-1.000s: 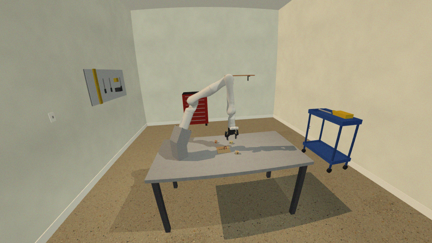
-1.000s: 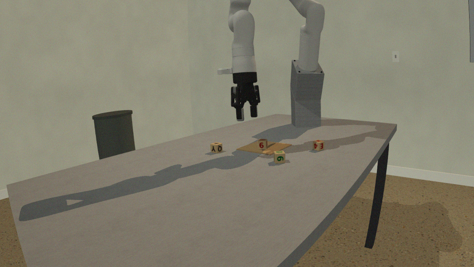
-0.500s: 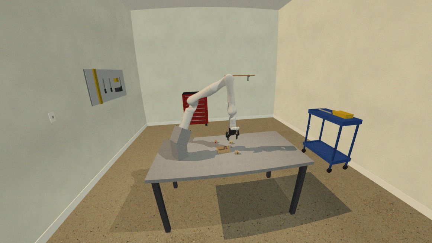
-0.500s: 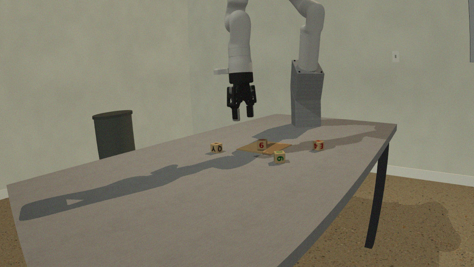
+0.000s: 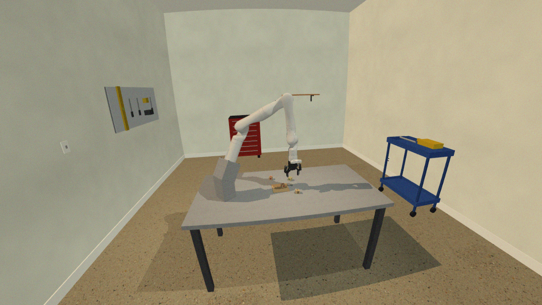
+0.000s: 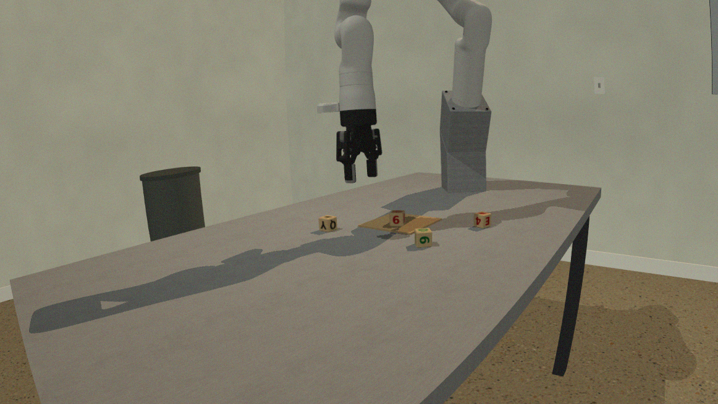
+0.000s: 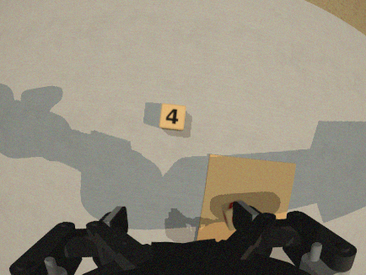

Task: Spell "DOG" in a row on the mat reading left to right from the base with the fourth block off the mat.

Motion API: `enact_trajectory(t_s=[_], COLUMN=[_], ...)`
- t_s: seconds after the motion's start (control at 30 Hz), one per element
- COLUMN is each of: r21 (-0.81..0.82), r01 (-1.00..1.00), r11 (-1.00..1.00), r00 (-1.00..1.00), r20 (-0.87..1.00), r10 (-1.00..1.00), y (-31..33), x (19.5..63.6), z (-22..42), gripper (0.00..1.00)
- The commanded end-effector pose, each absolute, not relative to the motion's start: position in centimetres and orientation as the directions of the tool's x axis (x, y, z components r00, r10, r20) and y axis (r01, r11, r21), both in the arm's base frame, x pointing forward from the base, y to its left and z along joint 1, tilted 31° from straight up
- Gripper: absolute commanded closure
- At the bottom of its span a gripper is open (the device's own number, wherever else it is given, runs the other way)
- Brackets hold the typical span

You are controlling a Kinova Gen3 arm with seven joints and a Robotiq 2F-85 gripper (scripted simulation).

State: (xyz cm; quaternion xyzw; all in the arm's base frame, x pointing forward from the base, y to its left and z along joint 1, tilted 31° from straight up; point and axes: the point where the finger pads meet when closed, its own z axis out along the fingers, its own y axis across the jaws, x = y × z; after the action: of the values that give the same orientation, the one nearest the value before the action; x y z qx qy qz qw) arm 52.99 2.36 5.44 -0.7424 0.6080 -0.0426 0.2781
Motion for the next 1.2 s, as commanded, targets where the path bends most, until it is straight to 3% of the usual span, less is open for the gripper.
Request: enact_trajectory(t_s=[0.0,1.17], r21=[-0.465,-0.454], r01=[-0.878,-0.883], r11=[-0.115,-0.117], r00=[0.264,0.256], r20=[-0.268,-0.258], r10=[-0.927,-0.932], y=[1.6,-0.5], x=[53.4,53.9], z=[5.4,5.1], gripper=[0.00,0.00])
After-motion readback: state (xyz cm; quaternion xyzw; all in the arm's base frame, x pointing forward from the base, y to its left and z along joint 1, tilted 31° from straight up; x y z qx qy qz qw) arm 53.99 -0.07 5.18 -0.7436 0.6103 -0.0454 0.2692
